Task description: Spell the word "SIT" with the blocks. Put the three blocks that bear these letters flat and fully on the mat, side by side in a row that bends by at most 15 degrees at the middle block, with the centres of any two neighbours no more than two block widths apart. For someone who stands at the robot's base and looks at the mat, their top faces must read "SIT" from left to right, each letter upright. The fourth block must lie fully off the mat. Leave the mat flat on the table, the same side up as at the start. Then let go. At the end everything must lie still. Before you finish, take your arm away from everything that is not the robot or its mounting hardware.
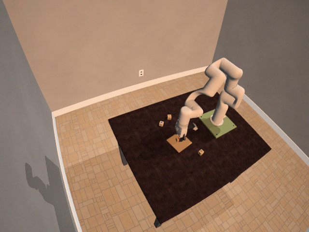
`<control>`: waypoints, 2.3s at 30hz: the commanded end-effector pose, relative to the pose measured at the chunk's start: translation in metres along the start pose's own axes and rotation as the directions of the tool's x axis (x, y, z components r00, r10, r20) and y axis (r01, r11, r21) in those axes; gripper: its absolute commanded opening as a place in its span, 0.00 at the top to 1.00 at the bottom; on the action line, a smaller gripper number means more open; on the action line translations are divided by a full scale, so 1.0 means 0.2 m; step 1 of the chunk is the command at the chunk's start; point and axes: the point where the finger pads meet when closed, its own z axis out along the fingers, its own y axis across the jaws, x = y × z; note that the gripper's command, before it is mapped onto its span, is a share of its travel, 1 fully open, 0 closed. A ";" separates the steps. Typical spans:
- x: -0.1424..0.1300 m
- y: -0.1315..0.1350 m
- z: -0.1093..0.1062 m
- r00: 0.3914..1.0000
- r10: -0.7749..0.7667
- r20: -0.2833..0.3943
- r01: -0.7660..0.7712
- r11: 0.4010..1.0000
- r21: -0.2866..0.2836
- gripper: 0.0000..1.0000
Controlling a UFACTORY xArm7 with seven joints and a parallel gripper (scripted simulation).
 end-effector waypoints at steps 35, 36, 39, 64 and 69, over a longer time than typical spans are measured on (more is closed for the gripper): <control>-0.01 0.00 -0.01 1.000 0.000 0.004 0.000 1.000 -0.001 0.31; -0.01 0.00 -0.01 1.000 0.000 0.004 0.000 1.000 -0.001 0.31; -0.01 0.00 -0.01 1.000 0.000 0.004 0.000 1.000 -0.001 0.31; -0.02 0.00 0.03 1.000 0.000 0.004 0.000 1.000 -0.001 0.31; -0.02 0.00 0.06 1.000 0.000 0.004 0.000 1.000 -0.001 0.31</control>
